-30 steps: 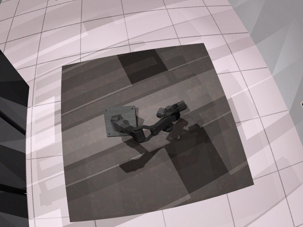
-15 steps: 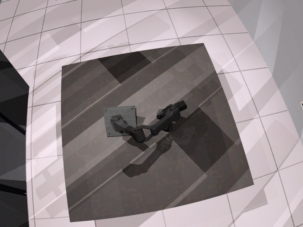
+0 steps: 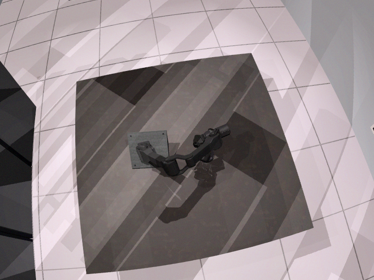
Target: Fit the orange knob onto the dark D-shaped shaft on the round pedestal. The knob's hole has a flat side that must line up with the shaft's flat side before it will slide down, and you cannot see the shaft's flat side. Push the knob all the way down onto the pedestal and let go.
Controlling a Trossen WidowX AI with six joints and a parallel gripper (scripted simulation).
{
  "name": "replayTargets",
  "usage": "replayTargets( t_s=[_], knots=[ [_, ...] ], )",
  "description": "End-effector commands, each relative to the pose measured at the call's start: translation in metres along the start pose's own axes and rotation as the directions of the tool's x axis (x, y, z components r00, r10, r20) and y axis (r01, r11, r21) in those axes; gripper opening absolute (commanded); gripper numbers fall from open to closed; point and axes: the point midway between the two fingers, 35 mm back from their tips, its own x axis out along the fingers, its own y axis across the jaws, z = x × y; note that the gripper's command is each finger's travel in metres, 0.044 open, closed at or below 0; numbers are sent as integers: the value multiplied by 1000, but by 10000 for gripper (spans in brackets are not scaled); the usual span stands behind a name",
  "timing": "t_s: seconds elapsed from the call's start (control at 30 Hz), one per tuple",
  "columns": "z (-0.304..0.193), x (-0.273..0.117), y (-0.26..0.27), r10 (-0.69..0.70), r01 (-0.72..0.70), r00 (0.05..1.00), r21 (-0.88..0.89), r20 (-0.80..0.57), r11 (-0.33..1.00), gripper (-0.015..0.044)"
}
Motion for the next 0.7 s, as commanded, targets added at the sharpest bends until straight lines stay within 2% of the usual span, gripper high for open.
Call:
replayTargets(
  t_s=[0.0,0.3,0.53,0.67],
  knots=[
    [0,0,0,1,-1,1000,-5,-1,1000,0],
    [-1,-4,0,0,0,1000,-14,-1,1000,0],
    [-1,-2,-1,0,-1,1000,-205,-1,979,0],
    [0,-1,-1,0,-1,1000,-213,-1,977,0]
  ],
)
